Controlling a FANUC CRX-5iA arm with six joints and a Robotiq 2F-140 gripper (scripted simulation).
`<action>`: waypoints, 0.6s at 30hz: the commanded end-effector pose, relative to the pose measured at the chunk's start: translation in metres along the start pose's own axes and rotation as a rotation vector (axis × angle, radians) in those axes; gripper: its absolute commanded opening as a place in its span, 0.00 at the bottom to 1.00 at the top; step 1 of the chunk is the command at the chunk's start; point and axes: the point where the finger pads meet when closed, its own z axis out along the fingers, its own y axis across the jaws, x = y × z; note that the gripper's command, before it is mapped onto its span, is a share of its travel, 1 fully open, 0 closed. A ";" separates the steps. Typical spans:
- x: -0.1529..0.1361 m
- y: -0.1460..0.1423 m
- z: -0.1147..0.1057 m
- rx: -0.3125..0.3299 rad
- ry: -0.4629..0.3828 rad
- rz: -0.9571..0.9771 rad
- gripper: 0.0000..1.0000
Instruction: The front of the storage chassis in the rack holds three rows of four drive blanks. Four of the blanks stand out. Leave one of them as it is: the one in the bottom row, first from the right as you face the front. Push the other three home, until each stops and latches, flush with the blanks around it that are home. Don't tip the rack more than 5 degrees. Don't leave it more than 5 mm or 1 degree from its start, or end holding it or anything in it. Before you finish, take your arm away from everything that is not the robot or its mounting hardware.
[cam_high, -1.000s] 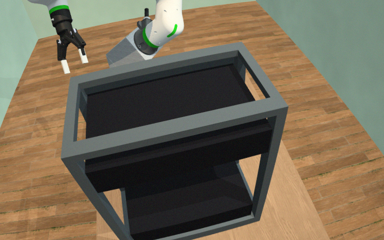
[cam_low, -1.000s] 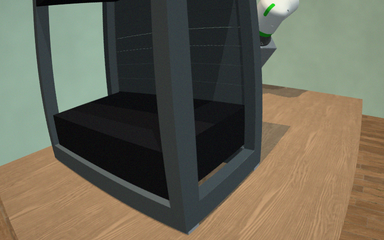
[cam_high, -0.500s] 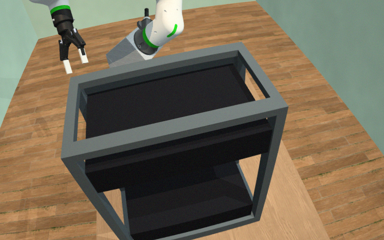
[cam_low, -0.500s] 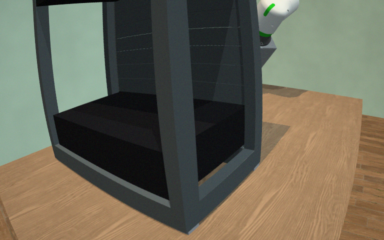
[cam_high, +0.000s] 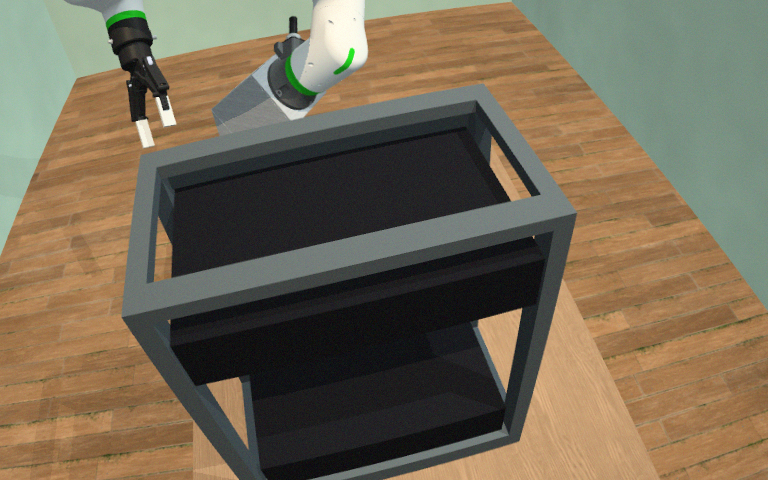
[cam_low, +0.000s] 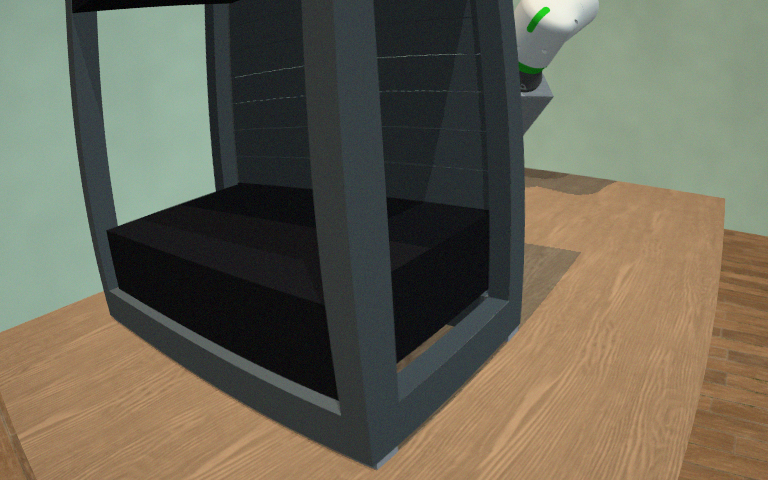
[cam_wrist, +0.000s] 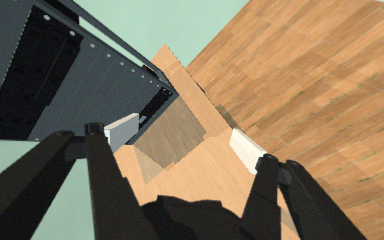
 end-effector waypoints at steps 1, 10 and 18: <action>-0.001 -0.003 0.001 0.006 0.004 0.034 1.00; -0.005 -0.019 0.007 0.042 0.022 0.219 1.00; -0.008 -0.031 0.011 0.073 0.032 0.366 1.00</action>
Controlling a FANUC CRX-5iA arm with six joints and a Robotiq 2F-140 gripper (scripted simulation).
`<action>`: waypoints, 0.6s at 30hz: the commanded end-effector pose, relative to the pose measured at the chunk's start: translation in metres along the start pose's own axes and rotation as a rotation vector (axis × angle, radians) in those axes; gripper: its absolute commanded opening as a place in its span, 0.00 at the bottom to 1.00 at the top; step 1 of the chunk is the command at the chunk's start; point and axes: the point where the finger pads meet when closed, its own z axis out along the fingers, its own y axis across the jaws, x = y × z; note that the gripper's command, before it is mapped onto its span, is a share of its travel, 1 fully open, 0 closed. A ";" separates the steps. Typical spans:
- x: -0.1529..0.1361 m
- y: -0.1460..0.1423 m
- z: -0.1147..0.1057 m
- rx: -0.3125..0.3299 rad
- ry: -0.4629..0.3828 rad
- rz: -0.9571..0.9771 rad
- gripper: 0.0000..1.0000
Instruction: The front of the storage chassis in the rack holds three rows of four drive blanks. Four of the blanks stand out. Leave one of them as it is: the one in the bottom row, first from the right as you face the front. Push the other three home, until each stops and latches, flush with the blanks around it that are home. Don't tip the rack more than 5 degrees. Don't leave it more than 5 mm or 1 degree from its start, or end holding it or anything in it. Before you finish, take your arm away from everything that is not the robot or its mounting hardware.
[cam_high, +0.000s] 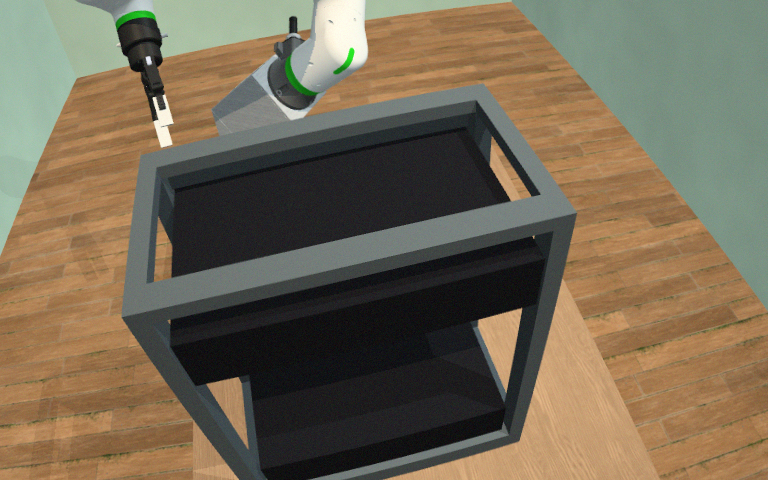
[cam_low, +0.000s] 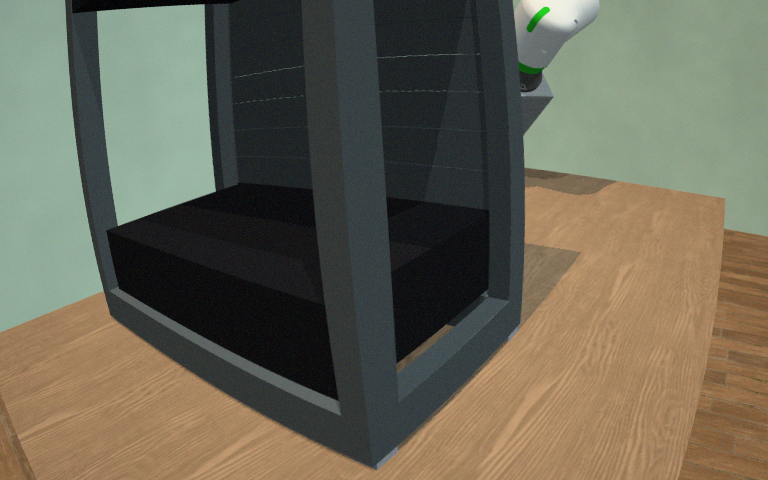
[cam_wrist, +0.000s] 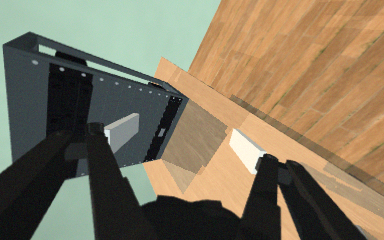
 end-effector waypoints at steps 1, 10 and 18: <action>-0.003 -0.005 0.002 0.014 0.004 0.068 1.00; -0.015 -0.023 0.010 0.071 0.010 0.324 1.00; -0.023 -0.037 0.016 0.114 0.005 0.513 1.00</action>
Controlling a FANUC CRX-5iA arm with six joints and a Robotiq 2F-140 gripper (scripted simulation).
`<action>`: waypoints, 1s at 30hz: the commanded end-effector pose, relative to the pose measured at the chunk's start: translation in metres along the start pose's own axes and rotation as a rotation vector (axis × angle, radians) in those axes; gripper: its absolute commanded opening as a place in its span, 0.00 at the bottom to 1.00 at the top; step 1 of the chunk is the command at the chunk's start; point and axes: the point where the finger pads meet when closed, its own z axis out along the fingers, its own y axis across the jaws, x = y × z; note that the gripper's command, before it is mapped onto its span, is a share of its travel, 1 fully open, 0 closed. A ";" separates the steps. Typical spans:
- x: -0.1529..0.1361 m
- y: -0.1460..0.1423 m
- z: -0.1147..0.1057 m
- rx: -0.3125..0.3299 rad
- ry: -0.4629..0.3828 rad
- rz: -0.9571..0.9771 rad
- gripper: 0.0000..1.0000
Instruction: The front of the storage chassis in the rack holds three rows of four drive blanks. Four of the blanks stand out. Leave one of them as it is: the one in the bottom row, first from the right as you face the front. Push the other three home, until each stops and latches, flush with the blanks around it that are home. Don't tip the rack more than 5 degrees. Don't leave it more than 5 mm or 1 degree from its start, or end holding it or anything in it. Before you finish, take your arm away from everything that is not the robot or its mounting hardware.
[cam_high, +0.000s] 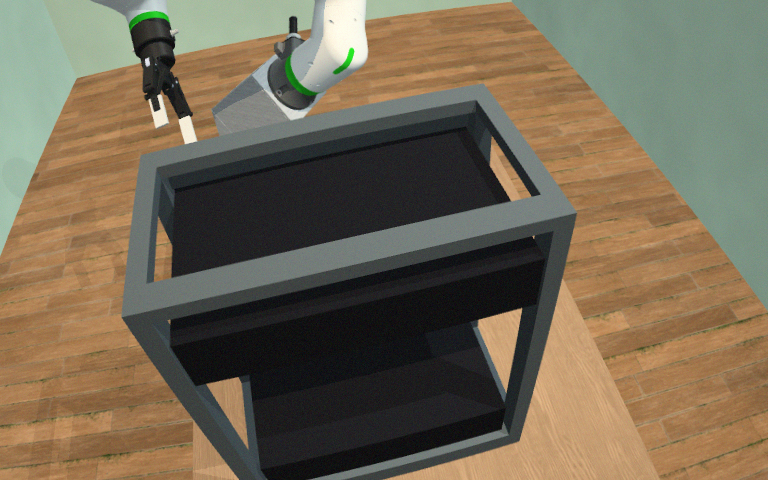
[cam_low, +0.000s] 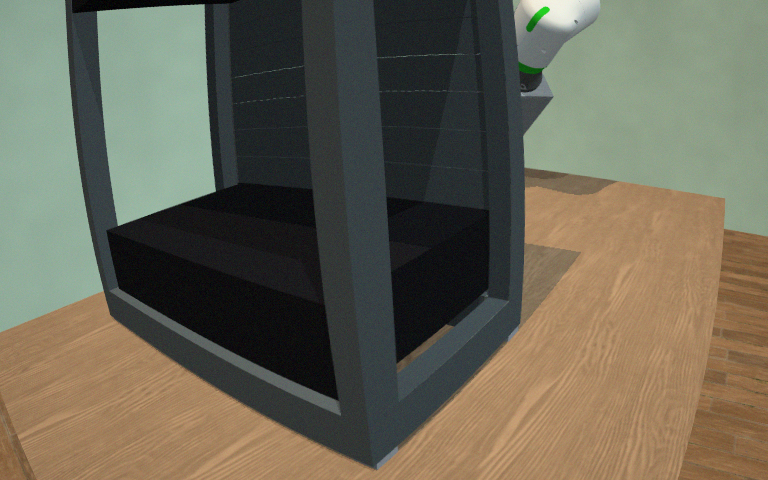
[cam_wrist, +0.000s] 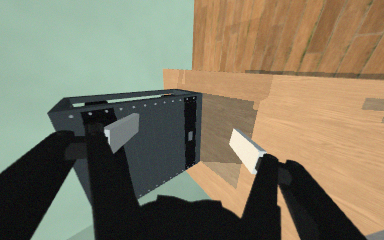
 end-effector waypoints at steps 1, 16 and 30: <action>-0.007 -0.005 0.003 0.023 -0.004 0.106 1.00; -0.038 -0.024 0.017 0.114 -0.045 0.549 1.00; -0.071 -0.045 0.030 0.197 -0.136 1.031 1.00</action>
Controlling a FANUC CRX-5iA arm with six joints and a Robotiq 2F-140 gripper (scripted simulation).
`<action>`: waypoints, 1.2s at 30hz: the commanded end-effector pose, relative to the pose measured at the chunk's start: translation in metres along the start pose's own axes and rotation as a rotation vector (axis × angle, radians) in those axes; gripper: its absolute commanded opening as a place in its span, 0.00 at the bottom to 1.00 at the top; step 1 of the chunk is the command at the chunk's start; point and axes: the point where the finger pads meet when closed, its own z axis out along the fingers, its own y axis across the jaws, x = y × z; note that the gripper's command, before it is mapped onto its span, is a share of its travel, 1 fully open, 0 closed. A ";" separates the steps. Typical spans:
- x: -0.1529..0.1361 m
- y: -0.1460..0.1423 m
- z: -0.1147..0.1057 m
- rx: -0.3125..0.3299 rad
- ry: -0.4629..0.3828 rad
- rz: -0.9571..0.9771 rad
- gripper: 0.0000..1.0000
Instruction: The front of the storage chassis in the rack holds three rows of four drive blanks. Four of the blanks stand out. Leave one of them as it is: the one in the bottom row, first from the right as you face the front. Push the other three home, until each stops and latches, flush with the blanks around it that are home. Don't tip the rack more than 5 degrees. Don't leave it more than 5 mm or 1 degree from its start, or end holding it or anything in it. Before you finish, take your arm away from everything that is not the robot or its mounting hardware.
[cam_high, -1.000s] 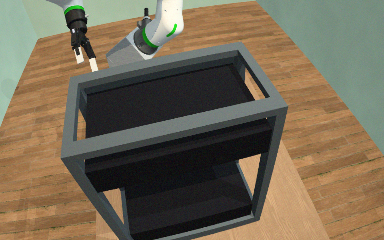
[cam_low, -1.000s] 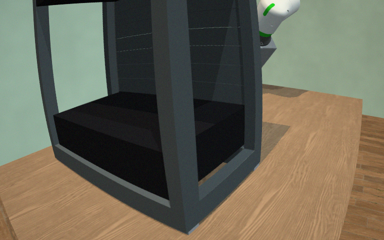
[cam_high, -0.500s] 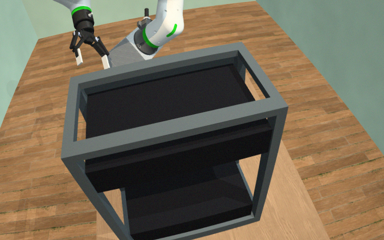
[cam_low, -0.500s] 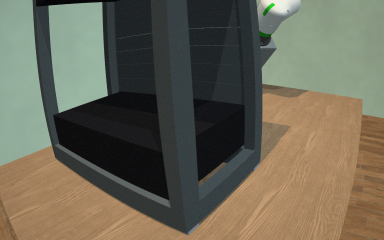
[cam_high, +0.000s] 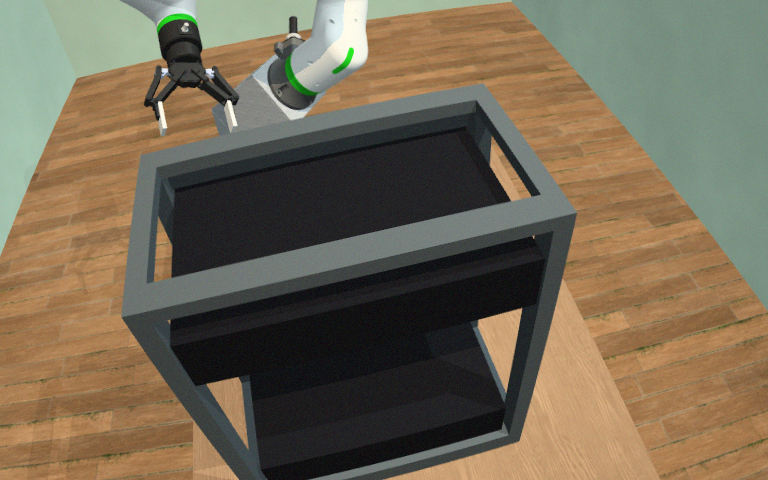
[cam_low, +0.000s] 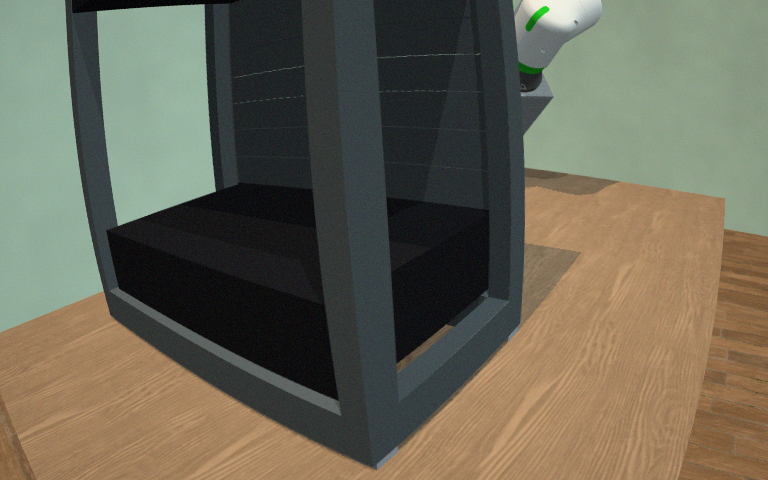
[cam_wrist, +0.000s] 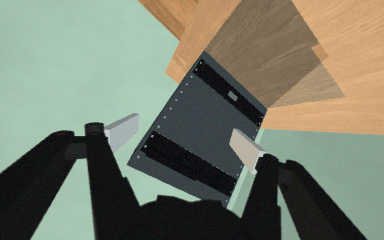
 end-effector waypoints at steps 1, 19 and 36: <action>-0.009 0.004 0.004 0.015 -0.025 0.130 1.00; -0.045 0.018 0.021 0.043 -0.141 0.650 1.00; -0.077 0.030 0.033 0.018 -0.266 1.126 1.00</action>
